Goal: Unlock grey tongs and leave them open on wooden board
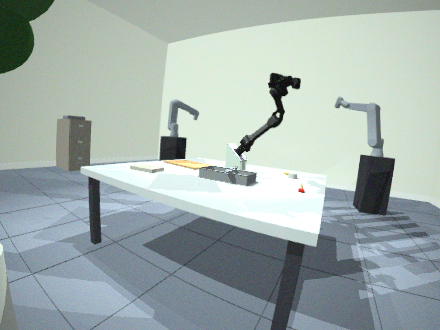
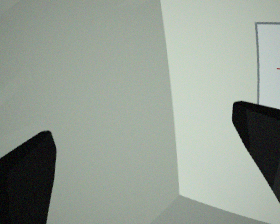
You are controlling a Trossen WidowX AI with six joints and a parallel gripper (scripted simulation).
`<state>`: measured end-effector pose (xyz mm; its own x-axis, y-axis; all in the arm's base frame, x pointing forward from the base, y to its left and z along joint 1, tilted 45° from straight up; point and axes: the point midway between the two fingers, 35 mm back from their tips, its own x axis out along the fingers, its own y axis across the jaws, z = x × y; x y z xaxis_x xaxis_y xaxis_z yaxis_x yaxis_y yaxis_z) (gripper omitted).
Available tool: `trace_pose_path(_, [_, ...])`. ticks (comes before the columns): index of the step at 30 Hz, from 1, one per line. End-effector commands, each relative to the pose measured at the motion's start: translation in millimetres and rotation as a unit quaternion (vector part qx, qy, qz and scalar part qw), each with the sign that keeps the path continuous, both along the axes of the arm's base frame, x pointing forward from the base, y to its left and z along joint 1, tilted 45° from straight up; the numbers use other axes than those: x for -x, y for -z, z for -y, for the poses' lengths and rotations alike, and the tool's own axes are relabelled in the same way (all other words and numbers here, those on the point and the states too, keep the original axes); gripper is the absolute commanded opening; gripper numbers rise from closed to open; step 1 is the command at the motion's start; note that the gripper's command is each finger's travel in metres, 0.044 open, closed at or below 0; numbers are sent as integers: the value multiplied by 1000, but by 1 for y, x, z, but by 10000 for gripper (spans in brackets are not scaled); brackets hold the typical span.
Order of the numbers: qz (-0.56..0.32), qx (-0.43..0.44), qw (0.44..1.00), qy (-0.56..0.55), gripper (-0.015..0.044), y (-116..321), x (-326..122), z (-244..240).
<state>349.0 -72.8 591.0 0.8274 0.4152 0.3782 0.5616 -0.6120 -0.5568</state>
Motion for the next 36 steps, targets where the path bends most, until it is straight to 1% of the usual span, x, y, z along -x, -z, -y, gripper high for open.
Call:
trace_pose_path(1, [-5,-5,1000,-2,374,2,-1,1])
trace_pose_path(3, [-34,-37,999,-14,321,10,-9,4])
trace_pose_path(5, [-90,-100,990,-35,269,28,-24,11])
trace_pose_path(7, [-167,-190,966,-61,260,54,-43,18])
trace_pose_path(8, [-190,-221,955,-51,260,69,-50,28])
trace_pose_path(10, [-238,-280,928,-65,260,87,-61,31])
trace_pose_path(12, [-304,-365,876,-81,260,115,-76,36])
trace_pose_path(14, [-372,-460,801,-91,260,148,-90,40])
trace_pose_path(17, [-448,-572,681,-94,260,191,-105,42])
trace_pose_path(20, [-500,-661,553,-87,260,230,-114,42])
trace_pose_path(23, [-533,-727,426,-73,260,264,-118,40])
trace_pose_path(27, [-553,-793,251,-42,260,306,-121,35])
trace_pose_path(30, [-551,-828,109,-10,260,338,-119,29])
trace_pose_path(33, [-531,-846,-40,29,260,370,-115,22])
trace_pose_path(36, [-493,-846,-186,76,260,400,-109,14])
